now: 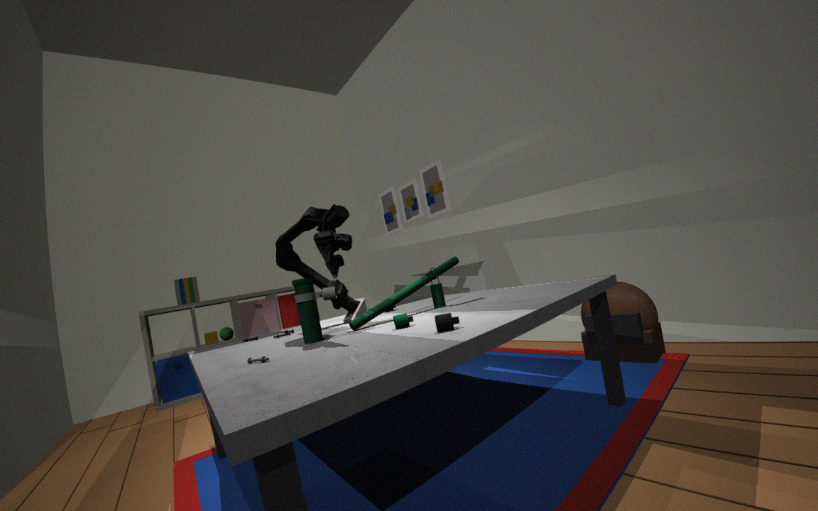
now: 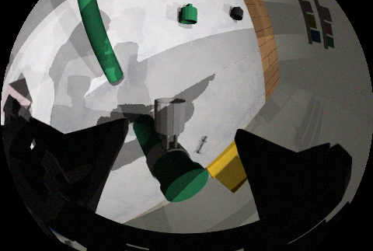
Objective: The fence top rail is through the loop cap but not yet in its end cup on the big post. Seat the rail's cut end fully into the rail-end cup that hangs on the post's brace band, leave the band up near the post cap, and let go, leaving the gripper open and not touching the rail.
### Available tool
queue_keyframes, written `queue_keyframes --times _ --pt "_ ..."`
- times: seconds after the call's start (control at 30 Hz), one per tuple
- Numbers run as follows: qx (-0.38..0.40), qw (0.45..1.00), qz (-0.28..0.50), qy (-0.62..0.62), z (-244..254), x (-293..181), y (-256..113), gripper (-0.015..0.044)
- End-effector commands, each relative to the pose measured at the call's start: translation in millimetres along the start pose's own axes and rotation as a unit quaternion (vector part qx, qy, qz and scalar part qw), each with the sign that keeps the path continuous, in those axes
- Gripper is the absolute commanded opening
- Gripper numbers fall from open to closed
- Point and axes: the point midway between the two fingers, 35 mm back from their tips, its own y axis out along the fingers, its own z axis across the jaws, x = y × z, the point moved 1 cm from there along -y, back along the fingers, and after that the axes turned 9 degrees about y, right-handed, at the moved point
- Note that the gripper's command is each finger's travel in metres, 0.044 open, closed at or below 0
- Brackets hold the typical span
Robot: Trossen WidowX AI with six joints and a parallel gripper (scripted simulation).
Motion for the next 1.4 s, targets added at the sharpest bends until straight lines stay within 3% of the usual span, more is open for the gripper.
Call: queue_keyframes --times 0.0,0.33,1.37 --pt "-0.005 1.0 0.002 -0.019 -3.6 -4.2 0.0 0.044" --pt "-0.005 1.0 0.002 -0.018 14.6 -8.4 33.6 0.044" --pt "-0.001 1.0 0.0 -0.016 14.9 -5.9 78.2 0.044"
